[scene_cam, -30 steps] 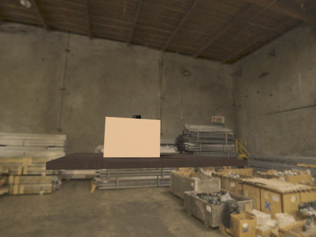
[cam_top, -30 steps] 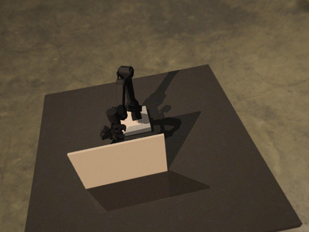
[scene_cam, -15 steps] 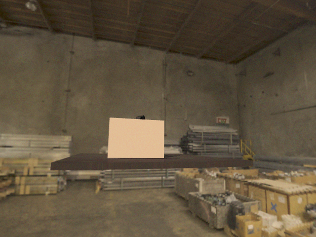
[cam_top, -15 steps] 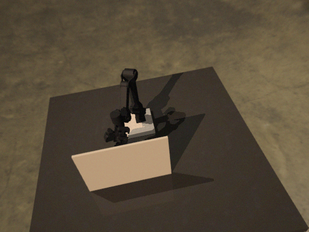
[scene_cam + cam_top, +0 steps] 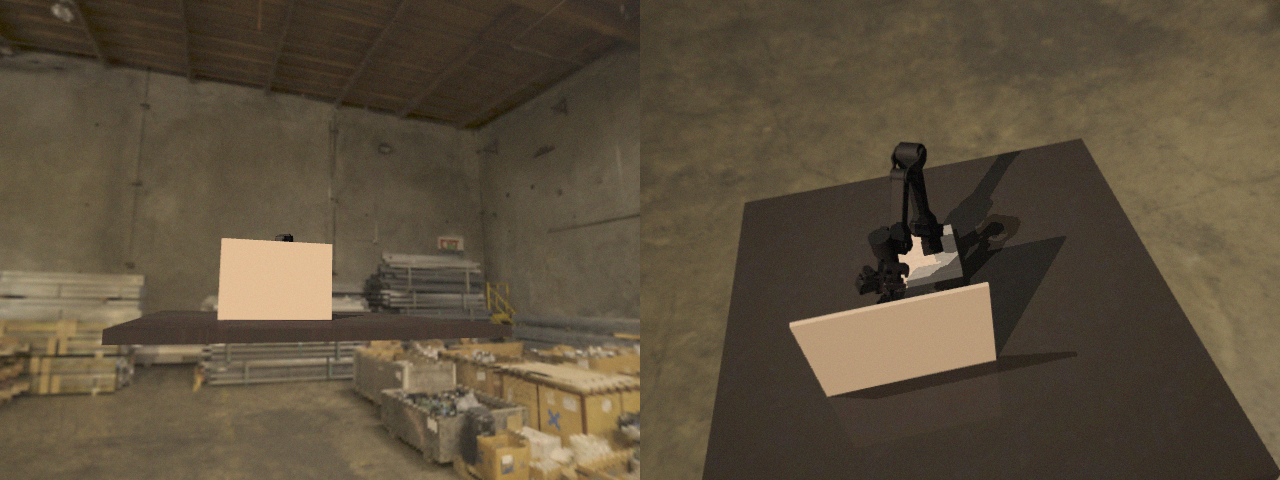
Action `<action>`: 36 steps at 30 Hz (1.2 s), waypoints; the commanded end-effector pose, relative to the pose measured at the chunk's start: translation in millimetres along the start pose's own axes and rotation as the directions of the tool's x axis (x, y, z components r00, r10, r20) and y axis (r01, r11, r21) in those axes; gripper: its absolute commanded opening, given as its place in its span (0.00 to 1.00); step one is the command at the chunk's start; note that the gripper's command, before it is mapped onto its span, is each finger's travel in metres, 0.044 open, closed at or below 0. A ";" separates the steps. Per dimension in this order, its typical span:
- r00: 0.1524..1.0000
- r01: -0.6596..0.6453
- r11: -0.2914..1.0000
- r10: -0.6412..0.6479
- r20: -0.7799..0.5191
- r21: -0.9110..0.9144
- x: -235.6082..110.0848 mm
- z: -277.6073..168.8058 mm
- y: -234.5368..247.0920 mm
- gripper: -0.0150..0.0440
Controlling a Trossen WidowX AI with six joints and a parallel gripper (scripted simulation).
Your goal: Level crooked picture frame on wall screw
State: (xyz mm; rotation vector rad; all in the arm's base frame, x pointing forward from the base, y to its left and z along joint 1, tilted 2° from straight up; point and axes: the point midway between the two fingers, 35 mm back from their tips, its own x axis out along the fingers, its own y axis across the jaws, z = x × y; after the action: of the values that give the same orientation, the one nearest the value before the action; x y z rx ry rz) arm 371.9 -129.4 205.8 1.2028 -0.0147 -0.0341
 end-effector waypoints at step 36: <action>1.000 -0.005 1.000 0.005 -0.002 0.002 0.2 3.7 1.0 0.25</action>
State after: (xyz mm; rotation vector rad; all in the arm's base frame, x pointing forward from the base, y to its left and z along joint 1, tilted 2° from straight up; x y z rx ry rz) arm 372.0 -132.8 207.3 1.2035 -0.0133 -0.0343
